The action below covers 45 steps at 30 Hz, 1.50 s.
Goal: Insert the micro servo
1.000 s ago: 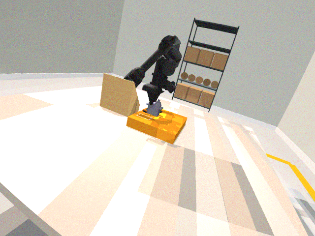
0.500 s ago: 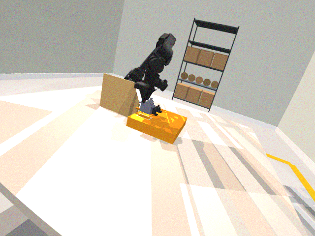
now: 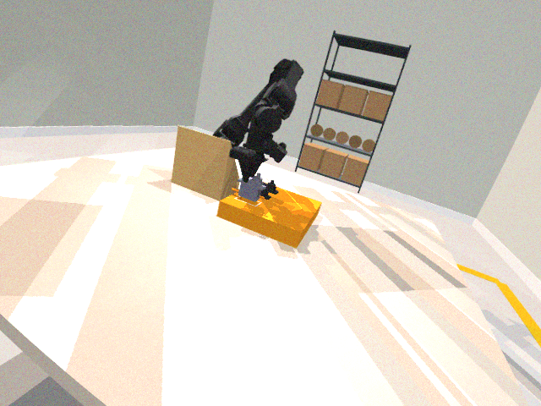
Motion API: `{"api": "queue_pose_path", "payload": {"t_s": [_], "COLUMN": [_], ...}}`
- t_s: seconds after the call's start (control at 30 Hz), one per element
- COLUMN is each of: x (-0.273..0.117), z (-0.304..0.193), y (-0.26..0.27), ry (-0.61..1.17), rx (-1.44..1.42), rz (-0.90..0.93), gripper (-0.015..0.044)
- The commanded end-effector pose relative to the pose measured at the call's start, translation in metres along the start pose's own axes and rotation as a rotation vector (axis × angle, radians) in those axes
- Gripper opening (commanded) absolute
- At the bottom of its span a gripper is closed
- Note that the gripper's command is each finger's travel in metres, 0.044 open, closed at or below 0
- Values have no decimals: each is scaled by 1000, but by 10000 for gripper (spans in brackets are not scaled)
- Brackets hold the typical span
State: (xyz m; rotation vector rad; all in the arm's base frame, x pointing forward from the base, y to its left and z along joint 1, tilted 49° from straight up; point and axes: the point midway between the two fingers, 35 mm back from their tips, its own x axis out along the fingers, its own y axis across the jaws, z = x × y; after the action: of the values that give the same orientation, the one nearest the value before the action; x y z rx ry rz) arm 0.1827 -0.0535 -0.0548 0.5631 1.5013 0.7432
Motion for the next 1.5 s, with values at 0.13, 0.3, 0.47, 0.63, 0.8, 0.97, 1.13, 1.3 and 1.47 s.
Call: {"api": "queue_pose_path", "payload": {"t_s": [0.13, 0.3, 0.47, 0.63, 0.8, 0.97, 1.13, 1.3, 1.47], "x": [1, 5, 10, 16, 21, 26, 32, 37, 43], "z": [1, 1, 1, 1, 1, 1, 1, 1, 1], "y": [0, 0, 0, 0, 0, 0, 0, 0, 0], "ry": [-8, -8, -9, -9, -9, -9, -9, -9, -9], "rx": [3, 3, 3, 3, 3, 3, 3, 3, 3], "rz": [0, 1, 1, 1, 1, 2, 2, 2, 2], "gripper": [0, 0, 0, 0, 0, 0, 0, 0, 0]}}
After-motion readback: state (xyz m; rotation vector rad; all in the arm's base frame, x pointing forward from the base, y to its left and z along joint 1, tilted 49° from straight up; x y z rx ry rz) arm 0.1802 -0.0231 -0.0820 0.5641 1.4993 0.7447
